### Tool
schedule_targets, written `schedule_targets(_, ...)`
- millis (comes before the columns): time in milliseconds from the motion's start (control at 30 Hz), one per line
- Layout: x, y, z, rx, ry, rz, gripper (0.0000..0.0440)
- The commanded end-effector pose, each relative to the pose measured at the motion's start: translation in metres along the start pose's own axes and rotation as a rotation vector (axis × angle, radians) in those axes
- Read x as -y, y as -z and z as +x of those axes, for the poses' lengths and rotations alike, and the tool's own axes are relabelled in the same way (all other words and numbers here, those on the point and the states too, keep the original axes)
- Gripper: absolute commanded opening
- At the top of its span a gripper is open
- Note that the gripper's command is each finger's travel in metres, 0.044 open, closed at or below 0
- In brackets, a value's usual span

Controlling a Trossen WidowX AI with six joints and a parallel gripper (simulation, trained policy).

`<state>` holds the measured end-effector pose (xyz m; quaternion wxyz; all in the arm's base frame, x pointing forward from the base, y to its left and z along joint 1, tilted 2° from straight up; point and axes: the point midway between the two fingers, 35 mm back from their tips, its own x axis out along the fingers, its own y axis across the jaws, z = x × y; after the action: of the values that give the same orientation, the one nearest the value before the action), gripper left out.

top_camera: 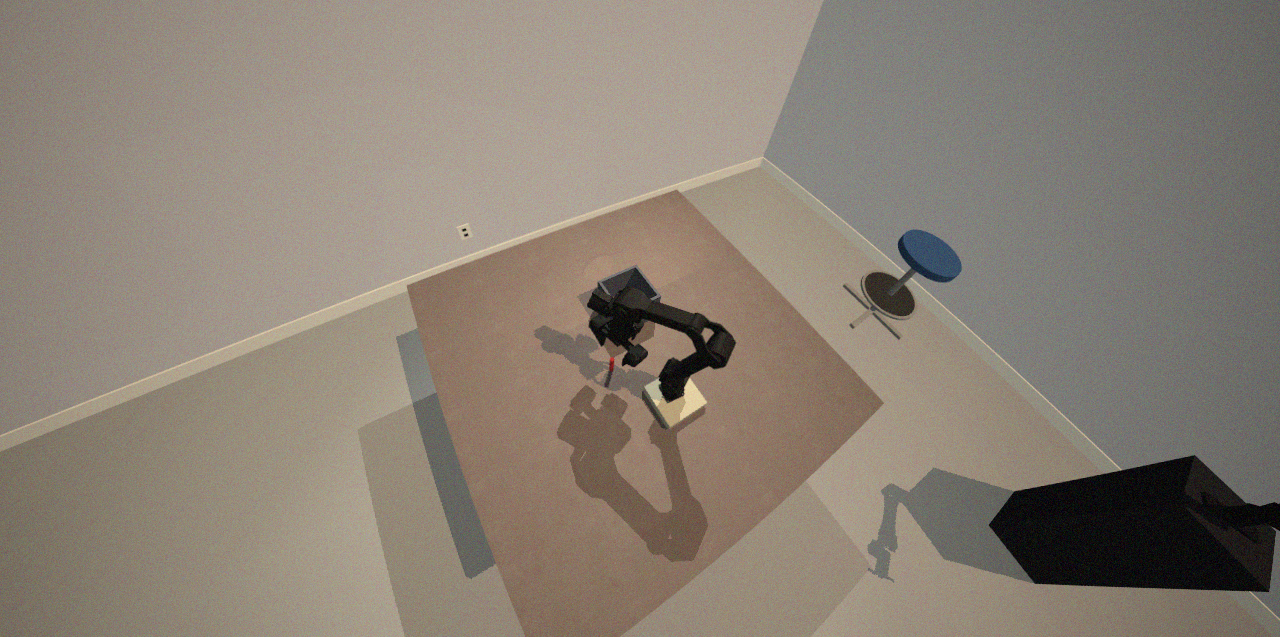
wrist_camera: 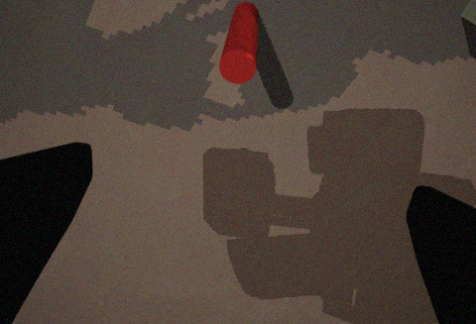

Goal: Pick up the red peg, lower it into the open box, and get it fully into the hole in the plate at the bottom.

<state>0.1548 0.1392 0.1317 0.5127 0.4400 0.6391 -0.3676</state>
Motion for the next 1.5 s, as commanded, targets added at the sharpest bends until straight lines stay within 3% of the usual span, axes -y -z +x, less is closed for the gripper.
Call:
schedule_targets(0,0.005,-0.002,0.013,0.02,0.041,0.005,0.044)
schedule_targets(633,0.01,-0.02,0.076,0.074,0.095,0.044,0.044)
schedule_targets(800,0.009,-0.024,0.089,0.086,0.089,0.057,0.0421)
schedule_targets(900,0.006,-0.024,0.096,0.086,0.082,0.055,0.0362)
schedule_targets(1367,-0.013,-0.019,0.109,0.07,0.047,-0.002,0.0001)
schedule_targets(1467,-0.019,-0.014,0.103,0.049,0.025,-0.004,0.0)
